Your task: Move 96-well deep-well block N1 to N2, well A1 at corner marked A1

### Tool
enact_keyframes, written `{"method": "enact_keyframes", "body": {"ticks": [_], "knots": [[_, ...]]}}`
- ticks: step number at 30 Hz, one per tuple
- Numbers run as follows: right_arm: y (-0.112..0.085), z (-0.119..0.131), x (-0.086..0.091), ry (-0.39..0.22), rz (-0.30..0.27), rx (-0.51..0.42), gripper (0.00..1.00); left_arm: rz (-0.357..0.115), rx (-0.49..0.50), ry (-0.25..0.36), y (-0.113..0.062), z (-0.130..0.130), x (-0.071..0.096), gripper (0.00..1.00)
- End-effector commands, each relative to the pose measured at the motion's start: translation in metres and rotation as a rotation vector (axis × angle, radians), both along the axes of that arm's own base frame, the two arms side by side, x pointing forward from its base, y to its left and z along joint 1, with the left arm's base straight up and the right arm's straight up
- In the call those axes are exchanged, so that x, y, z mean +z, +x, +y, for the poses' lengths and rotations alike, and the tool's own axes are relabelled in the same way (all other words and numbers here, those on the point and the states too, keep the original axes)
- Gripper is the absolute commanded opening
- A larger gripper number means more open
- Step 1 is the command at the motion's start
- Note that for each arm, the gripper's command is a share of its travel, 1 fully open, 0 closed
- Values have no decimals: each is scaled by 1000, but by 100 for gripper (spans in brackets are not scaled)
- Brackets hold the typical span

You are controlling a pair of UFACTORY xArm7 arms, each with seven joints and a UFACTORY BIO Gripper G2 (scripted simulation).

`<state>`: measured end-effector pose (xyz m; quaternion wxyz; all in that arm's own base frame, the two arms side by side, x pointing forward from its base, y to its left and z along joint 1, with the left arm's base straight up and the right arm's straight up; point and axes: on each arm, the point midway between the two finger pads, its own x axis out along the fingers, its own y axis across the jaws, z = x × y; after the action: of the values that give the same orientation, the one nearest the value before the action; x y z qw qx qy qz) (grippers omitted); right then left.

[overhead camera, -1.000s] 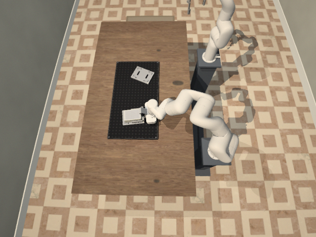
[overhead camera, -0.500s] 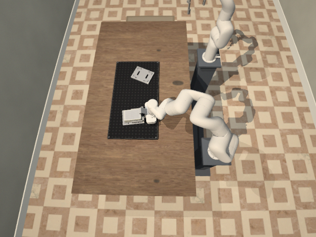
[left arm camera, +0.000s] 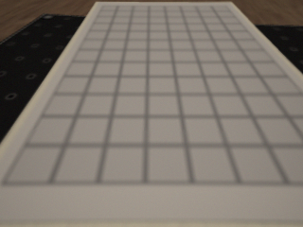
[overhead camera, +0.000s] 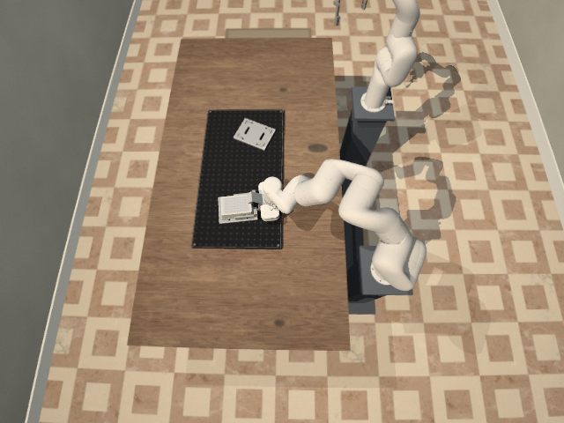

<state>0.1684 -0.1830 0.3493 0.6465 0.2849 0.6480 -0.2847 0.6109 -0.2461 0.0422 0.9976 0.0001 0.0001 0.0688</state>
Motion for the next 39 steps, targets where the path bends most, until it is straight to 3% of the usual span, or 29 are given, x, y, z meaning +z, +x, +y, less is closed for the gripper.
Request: {"method": "enact_keyframes", "body": {"ticks": [1, 39], "knots": [[0, 0, 1, -1, -2, 0, 100, -4, 0, -2, 1, -1, 2, 0], [0, 0, 1, -1, -2, 0, 100, -4, 0, -2, 1, -1, 22, 0]]}}
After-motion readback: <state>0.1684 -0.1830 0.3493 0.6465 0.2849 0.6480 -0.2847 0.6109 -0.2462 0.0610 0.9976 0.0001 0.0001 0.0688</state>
